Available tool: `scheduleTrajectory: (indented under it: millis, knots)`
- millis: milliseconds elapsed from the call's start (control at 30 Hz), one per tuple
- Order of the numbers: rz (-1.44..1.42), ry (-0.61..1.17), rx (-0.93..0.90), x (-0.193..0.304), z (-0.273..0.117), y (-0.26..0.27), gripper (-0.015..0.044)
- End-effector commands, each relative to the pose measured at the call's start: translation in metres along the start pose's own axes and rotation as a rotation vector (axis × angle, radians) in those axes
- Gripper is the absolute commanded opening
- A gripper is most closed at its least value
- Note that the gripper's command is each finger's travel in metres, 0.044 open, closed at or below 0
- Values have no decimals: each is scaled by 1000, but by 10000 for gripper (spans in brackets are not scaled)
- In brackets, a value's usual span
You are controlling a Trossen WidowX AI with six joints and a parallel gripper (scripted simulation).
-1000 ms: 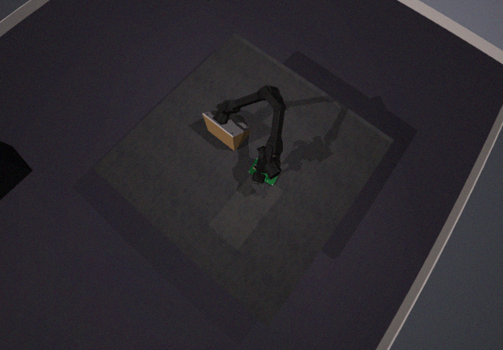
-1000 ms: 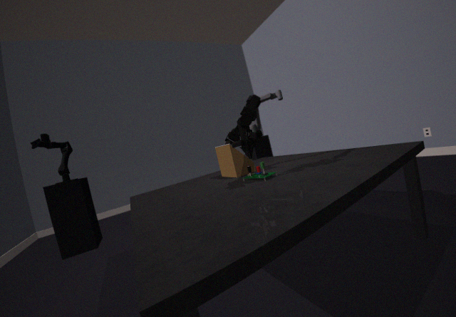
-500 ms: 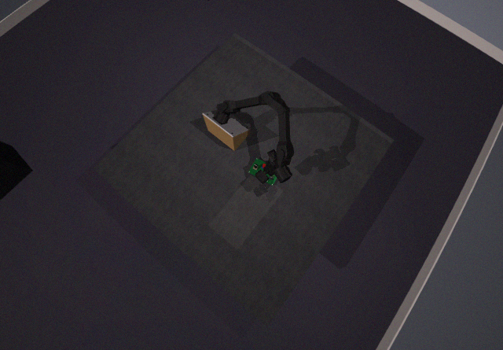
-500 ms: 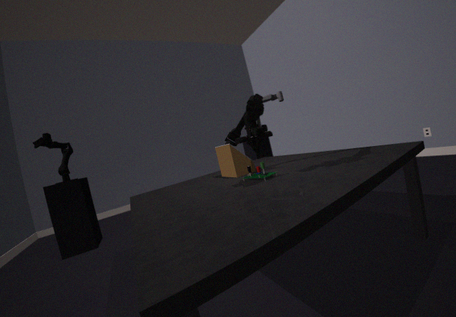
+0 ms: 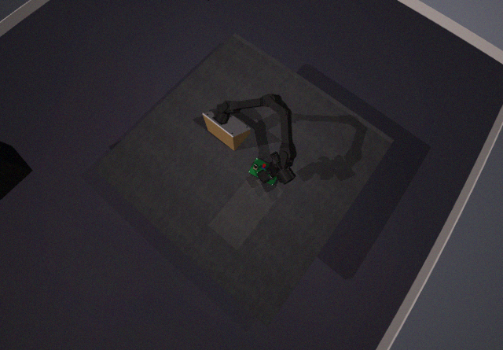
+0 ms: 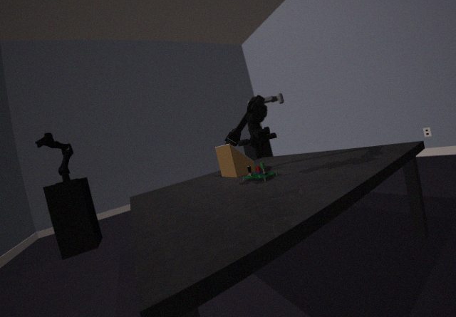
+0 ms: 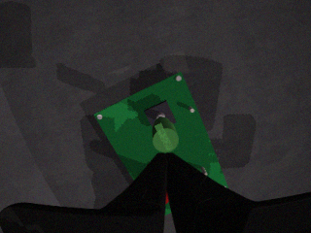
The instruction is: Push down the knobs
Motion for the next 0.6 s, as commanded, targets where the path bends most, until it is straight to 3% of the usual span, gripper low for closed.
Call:
scheduleTrajectory:
  millis: [0,567]
  knots:
    - [14,1,-4,1,3,-4,0]
    - [14,1,-5,1,24,-3,0]
Point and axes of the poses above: the point midway between the two fingers, 35 mm back from their tips, its own z axis out along the fingers, its own y axis across the jaws, x = y × z, the point moved 10 cm from there along -z, back along the fingers, and after that the axes turned 9 degrees about -z, right-handed, at the moved point
